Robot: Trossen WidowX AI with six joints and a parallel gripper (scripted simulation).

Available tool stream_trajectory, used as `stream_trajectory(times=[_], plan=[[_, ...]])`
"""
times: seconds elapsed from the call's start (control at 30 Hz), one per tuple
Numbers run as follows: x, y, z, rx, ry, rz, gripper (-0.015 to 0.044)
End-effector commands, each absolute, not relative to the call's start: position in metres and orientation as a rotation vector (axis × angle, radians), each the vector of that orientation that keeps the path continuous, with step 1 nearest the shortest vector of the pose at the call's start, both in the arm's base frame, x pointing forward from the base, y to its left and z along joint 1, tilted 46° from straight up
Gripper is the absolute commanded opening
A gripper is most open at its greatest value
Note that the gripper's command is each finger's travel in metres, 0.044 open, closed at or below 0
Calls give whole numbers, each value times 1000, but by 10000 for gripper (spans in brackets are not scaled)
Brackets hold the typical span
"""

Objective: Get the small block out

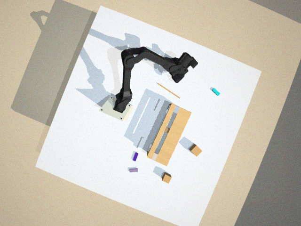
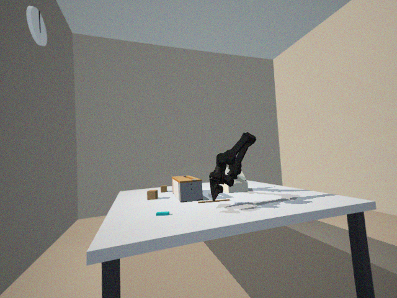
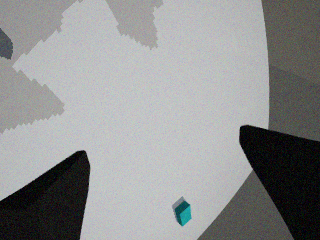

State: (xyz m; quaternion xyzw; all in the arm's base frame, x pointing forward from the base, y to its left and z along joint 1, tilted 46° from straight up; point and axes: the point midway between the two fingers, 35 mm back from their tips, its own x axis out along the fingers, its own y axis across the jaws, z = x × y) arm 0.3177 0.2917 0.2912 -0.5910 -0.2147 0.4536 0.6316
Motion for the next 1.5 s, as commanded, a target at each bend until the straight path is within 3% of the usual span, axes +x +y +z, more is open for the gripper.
stream_trajectory(times=[0.0,0.53,0.8,1.1,1.47], plan=[[354,246,271,-1269,-227,1004,400],[396,65,210,-1238,346,828,400],[373,20,152,-1189,577,1003,400],[296,-42,82,-849,878,1331,400],[295,-40,80,-840,881,1337,400]])
